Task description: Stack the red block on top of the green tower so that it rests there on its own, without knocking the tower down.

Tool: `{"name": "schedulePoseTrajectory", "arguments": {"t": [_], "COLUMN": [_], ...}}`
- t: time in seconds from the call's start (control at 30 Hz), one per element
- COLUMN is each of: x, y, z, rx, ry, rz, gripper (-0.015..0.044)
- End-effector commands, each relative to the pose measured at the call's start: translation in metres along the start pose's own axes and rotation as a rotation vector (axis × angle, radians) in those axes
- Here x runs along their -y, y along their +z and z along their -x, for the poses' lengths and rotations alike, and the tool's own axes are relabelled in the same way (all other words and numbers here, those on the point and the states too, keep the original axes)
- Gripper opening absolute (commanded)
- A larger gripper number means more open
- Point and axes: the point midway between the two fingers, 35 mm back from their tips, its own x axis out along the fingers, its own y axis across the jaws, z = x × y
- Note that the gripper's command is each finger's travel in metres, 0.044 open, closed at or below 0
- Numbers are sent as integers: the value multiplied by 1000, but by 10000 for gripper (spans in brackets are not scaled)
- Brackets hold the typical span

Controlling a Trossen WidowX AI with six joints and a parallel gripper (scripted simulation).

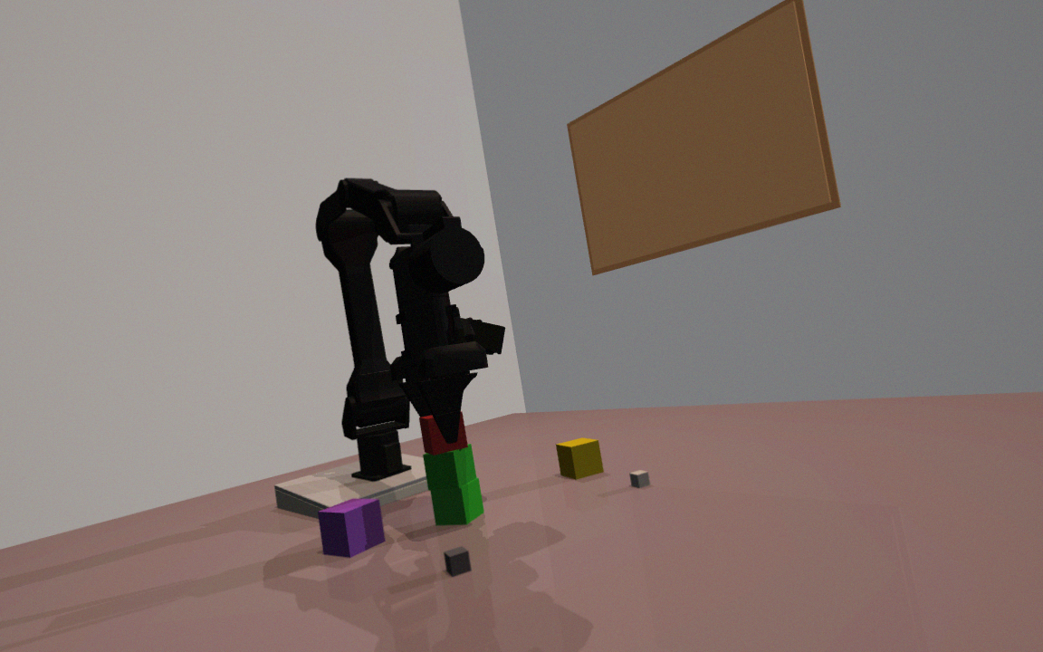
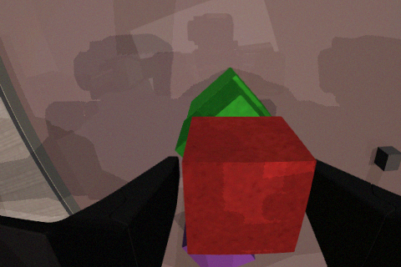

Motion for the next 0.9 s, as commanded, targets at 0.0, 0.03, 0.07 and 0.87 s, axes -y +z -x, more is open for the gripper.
{"name": "schedulePoseTrajectory", "arguments": {"t": [0.0, 0.03, 0.07, 0.87], "x": [0, 0, 0, 0], "y": [0, 0, 0, 0], "z": [-1, -1, -1, -1], "rx": [0, 0, 0, 0], "ry": [0, 0, 0, 0], "rz": [0, 0, 0, 0], "gripper": [368, 394, 420, 440]}}
